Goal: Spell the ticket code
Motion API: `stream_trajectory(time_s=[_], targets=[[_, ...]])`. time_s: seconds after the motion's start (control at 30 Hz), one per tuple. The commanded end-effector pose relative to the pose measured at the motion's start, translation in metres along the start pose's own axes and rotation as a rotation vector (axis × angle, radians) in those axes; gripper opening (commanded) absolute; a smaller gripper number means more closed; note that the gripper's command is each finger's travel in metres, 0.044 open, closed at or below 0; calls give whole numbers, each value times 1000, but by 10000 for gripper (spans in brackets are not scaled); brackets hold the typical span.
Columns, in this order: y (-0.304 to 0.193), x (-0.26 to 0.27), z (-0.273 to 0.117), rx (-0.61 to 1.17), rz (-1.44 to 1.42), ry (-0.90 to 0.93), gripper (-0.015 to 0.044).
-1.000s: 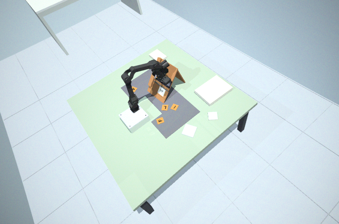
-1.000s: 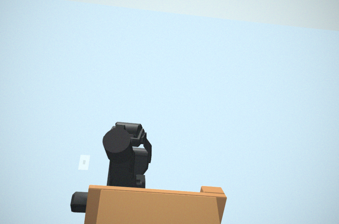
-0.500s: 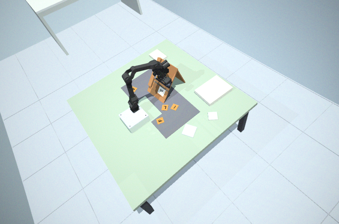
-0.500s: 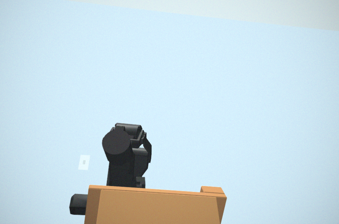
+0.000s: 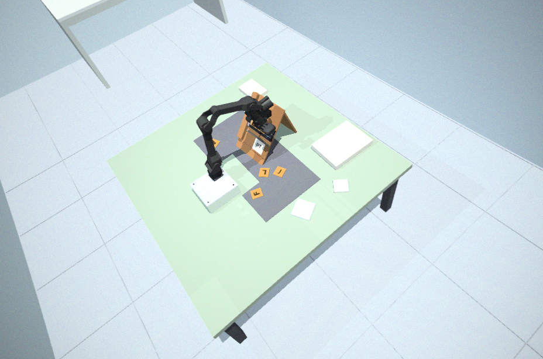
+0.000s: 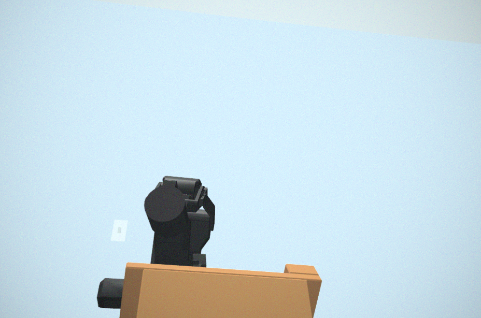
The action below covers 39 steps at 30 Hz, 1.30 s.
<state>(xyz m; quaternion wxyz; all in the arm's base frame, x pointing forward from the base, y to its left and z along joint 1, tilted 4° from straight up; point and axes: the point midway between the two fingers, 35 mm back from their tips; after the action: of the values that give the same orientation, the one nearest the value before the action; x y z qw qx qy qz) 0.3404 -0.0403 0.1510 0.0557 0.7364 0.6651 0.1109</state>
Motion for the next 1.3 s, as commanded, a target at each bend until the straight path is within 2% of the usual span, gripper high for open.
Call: stream_trajectory(time_s=[0.0, 1.27], targets=[[2, 0, 3, 3, 4, -3, 0], [7, 5, 9, 3, 4, -3, 0]])
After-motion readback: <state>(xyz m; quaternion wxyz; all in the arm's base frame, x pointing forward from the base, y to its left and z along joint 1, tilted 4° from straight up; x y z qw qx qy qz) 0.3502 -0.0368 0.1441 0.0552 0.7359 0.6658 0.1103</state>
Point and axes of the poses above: the point midway between the two fingers, 35 mm back from their tips, its own z axis out along the fingers, its own x axis across the jaws, y = z × x, and after that the axes turned 9 degrees about z, right-handed
